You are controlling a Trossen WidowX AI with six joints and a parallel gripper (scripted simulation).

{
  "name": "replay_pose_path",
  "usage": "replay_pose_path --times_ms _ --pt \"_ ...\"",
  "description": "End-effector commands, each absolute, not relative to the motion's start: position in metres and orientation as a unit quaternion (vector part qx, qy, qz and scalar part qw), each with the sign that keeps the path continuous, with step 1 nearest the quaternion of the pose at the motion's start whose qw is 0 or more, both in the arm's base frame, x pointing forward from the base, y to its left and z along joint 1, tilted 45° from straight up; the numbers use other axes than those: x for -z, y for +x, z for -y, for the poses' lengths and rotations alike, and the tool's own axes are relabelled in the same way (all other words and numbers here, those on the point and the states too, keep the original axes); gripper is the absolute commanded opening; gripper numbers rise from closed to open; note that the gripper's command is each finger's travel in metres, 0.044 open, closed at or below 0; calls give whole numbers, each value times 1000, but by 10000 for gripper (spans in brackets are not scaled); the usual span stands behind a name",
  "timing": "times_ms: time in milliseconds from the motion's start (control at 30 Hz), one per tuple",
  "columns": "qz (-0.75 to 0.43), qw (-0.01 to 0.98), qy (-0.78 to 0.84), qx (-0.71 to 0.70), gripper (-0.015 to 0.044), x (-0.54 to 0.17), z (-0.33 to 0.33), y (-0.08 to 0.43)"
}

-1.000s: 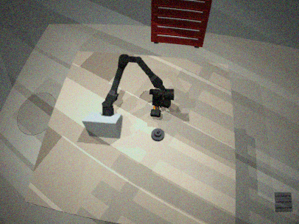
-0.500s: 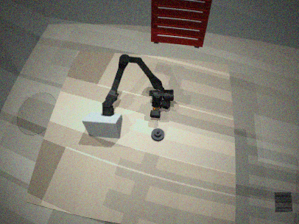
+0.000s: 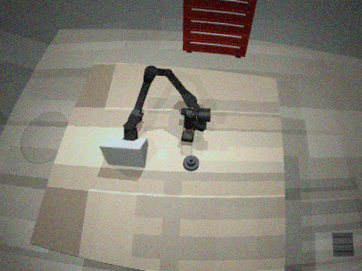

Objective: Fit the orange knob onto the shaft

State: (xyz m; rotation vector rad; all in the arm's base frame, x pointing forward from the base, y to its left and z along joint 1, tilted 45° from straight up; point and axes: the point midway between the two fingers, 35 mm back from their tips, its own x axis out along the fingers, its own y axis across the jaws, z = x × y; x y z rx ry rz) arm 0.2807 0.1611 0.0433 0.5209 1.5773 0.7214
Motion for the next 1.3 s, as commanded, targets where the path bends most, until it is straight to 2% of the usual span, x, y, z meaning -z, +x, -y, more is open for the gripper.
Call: replay_pose_path --times_ms 0,567,1267 --pt "-680 625 225 -310 0 -59 -143 292" --pt "-680 623 227 -312 0 -134 -69 298" --pt "-680 625 225 -310 0 -95 -47 317"
